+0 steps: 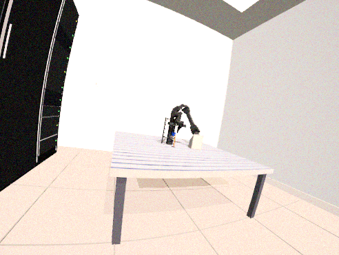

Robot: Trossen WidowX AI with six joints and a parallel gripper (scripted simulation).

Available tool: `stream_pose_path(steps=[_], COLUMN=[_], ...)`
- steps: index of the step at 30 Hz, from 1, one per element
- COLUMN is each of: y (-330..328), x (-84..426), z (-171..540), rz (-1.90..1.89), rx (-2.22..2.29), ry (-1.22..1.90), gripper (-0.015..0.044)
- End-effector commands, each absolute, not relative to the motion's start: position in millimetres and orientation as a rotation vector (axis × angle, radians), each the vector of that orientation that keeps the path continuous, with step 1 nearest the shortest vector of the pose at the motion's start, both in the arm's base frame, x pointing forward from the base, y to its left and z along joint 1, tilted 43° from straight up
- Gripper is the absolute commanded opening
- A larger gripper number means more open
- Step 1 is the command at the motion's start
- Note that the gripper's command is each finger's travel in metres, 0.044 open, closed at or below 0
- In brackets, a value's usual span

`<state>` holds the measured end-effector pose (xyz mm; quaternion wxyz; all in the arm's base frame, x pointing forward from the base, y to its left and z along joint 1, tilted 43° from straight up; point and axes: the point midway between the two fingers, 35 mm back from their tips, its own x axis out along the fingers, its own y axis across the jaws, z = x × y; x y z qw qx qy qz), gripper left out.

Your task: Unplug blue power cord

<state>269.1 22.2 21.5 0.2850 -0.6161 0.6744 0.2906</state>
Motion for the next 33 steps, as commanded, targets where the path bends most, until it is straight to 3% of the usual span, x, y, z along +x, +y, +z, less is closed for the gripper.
stream_pose_path(steps=[1,33], y=[21,-10], x=[269,268], z=[22,47], rz=[0.786,0.784], rx=[-1.663,-1.664], ry=[1.81,1.812], gripper=[0.016,0.016])
